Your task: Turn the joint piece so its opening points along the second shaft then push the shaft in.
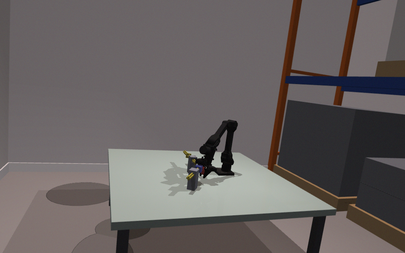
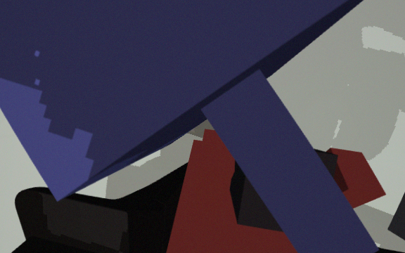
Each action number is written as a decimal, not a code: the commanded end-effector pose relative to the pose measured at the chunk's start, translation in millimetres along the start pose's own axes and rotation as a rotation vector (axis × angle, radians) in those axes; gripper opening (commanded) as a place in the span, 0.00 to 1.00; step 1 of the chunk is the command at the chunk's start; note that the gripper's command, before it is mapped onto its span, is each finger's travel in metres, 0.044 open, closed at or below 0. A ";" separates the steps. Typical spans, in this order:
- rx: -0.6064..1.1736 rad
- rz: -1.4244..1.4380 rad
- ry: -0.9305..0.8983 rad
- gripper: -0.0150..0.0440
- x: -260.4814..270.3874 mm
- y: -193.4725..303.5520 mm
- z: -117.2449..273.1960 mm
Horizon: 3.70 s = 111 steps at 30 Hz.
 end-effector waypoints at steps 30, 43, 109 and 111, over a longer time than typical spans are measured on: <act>0.003 0.007 -0.001 0.56 -0.3 0.7 -0.8; 0.003 0.007 -0.001 0.56 -0.3 0.7 -0.8; 0.001 0.000 -0.001 0.25 0.0 0.1 -0.2; 0.001 0.000 -0.001 0.25 0.0 0.1 -0.2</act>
Point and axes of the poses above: the point midway between the two fingers, 35 mm back from their tips, its own z axis back along the fingers, its own x axis across the jaws, y = z × x, the point moved 8 cm from there along z, back along the fingers, and after that the axes turned 13 degrees about -z, right-handed, at the moved point
